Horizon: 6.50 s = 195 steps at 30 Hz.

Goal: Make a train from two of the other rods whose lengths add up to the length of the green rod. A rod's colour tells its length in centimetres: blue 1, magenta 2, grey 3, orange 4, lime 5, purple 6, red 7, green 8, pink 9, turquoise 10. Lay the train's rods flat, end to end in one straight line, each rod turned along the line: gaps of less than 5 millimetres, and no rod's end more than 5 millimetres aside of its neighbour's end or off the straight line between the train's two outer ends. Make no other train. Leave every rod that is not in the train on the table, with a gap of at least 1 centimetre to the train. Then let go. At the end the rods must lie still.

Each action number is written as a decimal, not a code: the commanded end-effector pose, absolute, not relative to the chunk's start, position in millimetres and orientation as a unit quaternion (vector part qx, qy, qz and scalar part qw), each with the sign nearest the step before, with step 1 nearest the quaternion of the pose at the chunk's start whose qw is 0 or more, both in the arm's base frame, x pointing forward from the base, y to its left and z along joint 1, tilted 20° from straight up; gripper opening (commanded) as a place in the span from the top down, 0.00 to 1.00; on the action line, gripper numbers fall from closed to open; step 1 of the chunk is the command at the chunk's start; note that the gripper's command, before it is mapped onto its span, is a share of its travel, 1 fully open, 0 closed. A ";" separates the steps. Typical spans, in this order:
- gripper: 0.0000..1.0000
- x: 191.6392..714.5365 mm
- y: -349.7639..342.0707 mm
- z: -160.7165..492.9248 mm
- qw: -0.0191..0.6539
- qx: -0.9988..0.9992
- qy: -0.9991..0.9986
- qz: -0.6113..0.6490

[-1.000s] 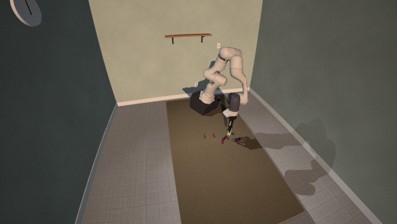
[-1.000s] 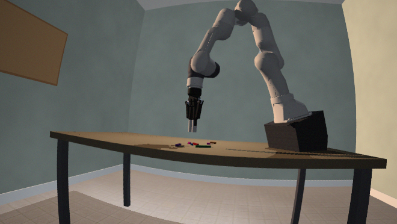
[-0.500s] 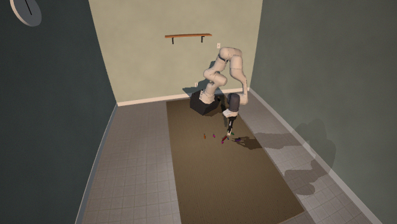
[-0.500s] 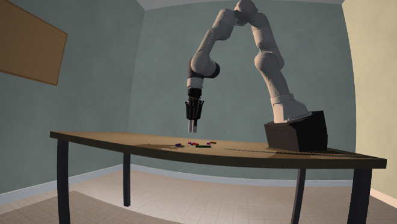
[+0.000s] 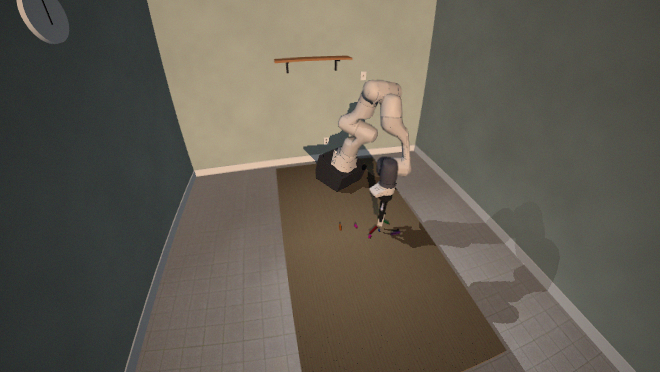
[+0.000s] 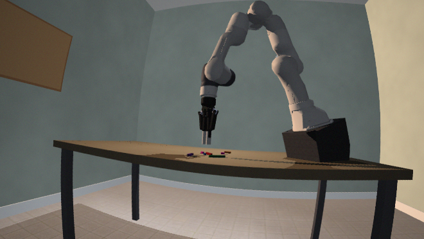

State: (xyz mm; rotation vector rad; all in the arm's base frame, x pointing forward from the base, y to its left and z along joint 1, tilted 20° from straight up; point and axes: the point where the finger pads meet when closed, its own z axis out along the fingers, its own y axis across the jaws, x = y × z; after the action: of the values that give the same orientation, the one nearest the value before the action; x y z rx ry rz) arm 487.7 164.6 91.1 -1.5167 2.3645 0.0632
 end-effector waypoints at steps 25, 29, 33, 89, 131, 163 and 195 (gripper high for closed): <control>0.85 500.9 169.5 61.7 0.169 -0.528 0.832 0.017; 0.85 501.6 169.9 59.2 0.169 -0.528 0.832 0.017; 0.85 502.0 170.2 57.8 0.169 -0.528 0.832 0.017; 0.85 504.2 170.7 58.1 0.169 -0.528 0.832 0.017; 0.85 504.0 170.8 58.0 0.169 -0.528 0.832 0.017; 0.85 503.1 170.7 57.8 0.169 -0.528 0.832 0.017; 0.85 502.0 170.7 57.5 0.169 -0.528 0.832 0.017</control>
State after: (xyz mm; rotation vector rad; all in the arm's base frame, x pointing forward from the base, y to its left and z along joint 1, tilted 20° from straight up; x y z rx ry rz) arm 501.9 170.7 57.0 -1.5049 2.3653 0.0504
